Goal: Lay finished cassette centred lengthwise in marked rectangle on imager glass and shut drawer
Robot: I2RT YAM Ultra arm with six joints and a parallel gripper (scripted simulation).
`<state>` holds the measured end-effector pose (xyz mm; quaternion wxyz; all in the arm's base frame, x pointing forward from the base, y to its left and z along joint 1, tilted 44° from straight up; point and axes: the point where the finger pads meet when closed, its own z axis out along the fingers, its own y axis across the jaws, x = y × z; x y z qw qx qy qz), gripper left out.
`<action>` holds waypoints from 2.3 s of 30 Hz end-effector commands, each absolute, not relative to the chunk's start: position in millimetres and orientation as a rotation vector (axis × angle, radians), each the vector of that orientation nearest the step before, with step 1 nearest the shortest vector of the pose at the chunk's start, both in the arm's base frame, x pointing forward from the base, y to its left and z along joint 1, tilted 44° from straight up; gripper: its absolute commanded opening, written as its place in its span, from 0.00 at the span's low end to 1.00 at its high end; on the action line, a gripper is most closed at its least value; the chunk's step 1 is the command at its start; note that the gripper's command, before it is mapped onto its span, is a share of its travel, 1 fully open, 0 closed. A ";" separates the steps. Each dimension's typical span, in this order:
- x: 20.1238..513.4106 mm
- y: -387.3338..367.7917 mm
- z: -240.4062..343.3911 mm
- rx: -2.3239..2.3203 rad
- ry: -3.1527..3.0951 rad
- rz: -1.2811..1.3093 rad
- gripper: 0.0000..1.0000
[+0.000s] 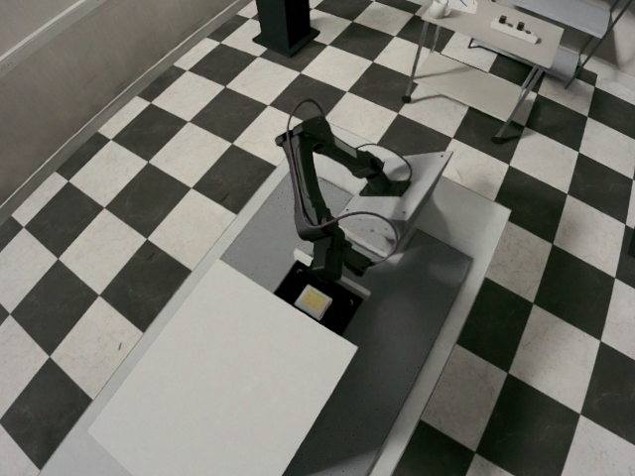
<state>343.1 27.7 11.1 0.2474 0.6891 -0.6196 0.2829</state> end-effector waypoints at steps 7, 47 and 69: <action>324.8 40.5 22.5 1.899 -1.693 0.765 1.00; 329.0 45.7 28.2 1.906 -1.716 0.781 1.00; 272.6 61.4 38.0 1.583 -2.058 0.895 0.35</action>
